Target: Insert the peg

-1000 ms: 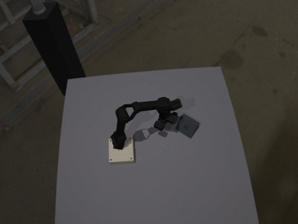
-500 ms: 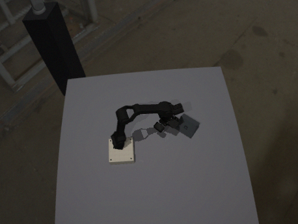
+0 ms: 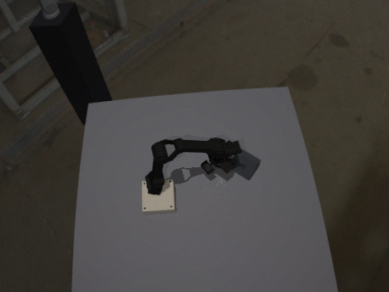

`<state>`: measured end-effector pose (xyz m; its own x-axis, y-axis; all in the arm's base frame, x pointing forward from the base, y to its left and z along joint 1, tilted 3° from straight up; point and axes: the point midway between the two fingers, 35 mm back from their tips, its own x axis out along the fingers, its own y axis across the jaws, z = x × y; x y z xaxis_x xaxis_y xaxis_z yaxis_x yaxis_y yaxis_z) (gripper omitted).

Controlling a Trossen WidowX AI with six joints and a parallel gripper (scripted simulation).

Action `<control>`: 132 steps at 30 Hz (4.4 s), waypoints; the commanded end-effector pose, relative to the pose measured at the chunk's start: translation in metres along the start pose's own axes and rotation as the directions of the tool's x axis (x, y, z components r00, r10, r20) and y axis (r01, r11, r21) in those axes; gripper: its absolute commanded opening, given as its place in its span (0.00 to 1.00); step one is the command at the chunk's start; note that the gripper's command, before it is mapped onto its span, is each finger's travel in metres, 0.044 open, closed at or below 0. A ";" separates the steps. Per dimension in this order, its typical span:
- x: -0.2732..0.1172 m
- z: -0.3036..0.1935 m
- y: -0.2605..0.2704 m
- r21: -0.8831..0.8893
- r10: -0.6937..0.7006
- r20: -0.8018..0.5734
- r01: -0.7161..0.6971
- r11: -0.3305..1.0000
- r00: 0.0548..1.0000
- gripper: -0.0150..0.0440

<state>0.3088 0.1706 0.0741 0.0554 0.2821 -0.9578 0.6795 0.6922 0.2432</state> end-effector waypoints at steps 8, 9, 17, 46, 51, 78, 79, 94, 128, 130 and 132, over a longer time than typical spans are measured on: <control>0.001 0.011 -0.001 0.146 0.064 -0.033 -0.059 0.988 0.997 0.25; 0.001 0.012 -0.001 0.158 0.070 -0.036 -0.064 0.985 0.997 0.25; 0.000 0.020 -0.001 0.256 0.119 -0.052 -0.102 0.961 0.992 0.25; -0.007 0.052 -0.005 0.573 0.298 -0.089 -0.196 0.796 0.950 0.25; -0.009 0.057 -0.006 0.620 0.329 -0.092 -0.204 0.758 0.940 0.25; -0.022 0.085 -0.016 0.825 0.488 -0.092 -0.208 0.526 0.868 0.25; -0.022 0.086 -0.017 0.831 0.493 -0.092 -0.206 0.517 0.865 0.25; -0.030 0.099 -0.024 0.903 0.569 -0.084 -0.179 0.390 0.818 0.25; -0.001 0.106 0.001 0.946 0.631 -0.074 -0.145 0.289 0.773 0.25; 0.000 0.106 0.002 0.948 0.633 -0.074 -0.144 0.285 0.770 0.25; 0.002 0.106 0.003 0.949 0.636 -0.074 -0.141 0.281 0.768 0.25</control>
<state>0.3885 0.1003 0.0605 0.4244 0.7002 -0.5741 0.8790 -0.4707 0.0757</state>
